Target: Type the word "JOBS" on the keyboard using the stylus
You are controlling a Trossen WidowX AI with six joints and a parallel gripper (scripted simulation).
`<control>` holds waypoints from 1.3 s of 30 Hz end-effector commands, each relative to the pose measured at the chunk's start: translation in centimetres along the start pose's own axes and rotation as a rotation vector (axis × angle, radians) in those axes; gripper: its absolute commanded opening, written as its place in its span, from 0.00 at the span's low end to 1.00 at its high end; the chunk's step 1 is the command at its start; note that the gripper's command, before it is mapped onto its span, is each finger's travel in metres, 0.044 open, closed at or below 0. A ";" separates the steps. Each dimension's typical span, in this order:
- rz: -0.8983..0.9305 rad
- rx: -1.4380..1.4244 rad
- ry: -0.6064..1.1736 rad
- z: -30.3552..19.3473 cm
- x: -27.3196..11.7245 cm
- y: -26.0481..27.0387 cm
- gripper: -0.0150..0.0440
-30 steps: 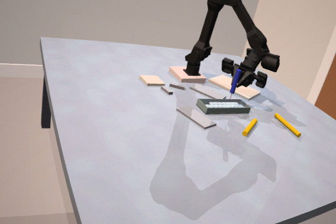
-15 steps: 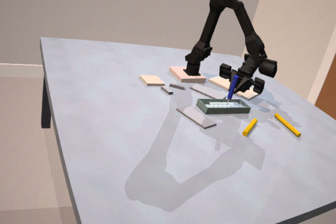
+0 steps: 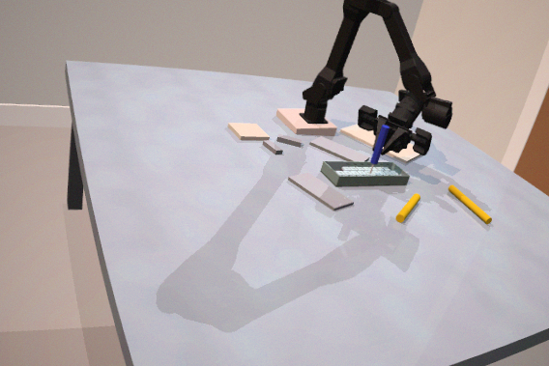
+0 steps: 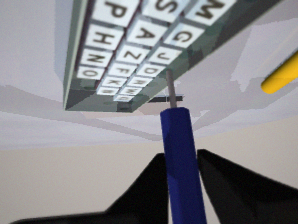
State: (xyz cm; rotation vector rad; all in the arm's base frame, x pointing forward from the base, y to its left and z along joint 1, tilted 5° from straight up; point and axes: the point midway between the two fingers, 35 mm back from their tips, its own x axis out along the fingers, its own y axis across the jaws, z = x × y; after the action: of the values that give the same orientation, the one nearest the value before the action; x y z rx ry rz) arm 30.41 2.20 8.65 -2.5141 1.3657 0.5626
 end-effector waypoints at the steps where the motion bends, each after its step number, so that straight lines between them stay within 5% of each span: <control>1: 0.003 -0.008 0.005 0.3 0.2 0.2 0.39; 39: 0.003 -0.008 0.005 0.6 0.4 0.1 0.39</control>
State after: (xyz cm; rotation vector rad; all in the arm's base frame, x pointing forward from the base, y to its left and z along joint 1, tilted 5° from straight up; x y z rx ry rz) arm 30.35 2.04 7.40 -2.5182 1.3704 0.5662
